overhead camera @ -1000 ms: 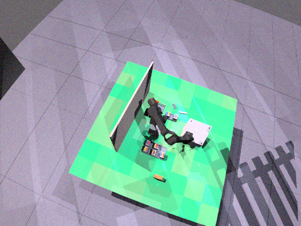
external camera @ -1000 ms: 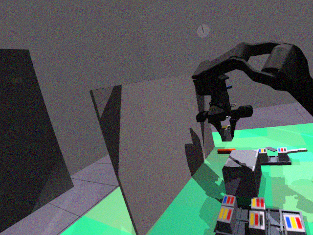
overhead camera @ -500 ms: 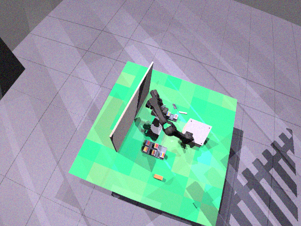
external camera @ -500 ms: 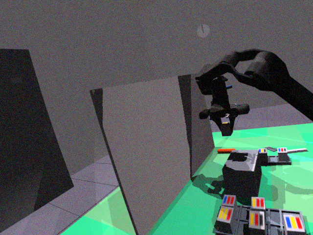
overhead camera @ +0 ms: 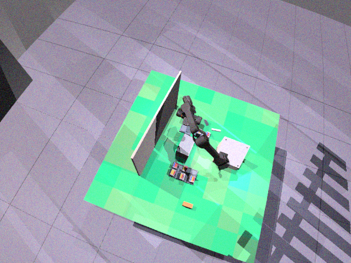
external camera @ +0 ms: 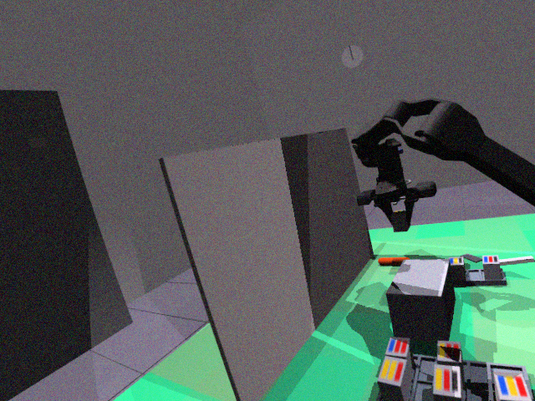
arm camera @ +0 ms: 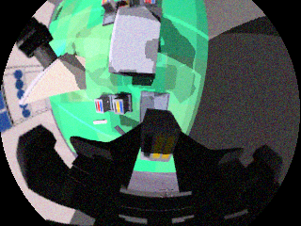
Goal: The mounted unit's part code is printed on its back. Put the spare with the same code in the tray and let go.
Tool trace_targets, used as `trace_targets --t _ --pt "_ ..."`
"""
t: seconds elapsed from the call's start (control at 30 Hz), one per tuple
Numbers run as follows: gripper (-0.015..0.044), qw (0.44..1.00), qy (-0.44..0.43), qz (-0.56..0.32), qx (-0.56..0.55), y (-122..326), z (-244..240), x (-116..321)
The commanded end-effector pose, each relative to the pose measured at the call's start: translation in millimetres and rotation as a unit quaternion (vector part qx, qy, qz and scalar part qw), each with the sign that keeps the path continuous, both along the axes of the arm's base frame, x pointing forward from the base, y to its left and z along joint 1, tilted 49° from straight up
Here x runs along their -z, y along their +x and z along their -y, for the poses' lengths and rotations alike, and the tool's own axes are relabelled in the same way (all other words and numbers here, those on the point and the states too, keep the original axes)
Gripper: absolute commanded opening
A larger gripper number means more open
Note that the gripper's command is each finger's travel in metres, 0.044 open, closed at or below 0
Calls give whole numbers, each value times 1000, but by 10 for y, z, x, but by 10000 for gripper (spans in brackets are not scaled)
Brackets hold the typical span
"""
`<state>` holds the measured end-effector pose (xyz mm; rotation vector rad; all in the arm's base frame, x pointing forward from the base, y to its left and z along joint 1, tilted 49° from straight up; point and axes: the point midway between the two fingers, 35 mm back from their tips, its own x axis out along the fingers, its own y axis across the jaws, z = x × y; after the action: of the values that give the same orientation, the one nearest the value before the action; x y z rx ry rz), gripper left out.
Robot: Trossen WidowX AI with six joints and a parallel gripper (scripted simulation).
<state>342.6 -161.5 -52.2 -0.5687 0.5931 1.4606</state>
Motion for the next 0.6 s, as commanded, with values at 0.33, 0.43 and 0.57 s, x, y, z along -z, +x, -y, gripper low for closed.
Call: trace_targets --t 0.33,0.43,0.57 --pt "0 1000 0 3 -2 -35 138 340" --pt "0 1000 0 3 -2 -30 119 361" --pt "0 1000 0 3 -2 -22 92 390"
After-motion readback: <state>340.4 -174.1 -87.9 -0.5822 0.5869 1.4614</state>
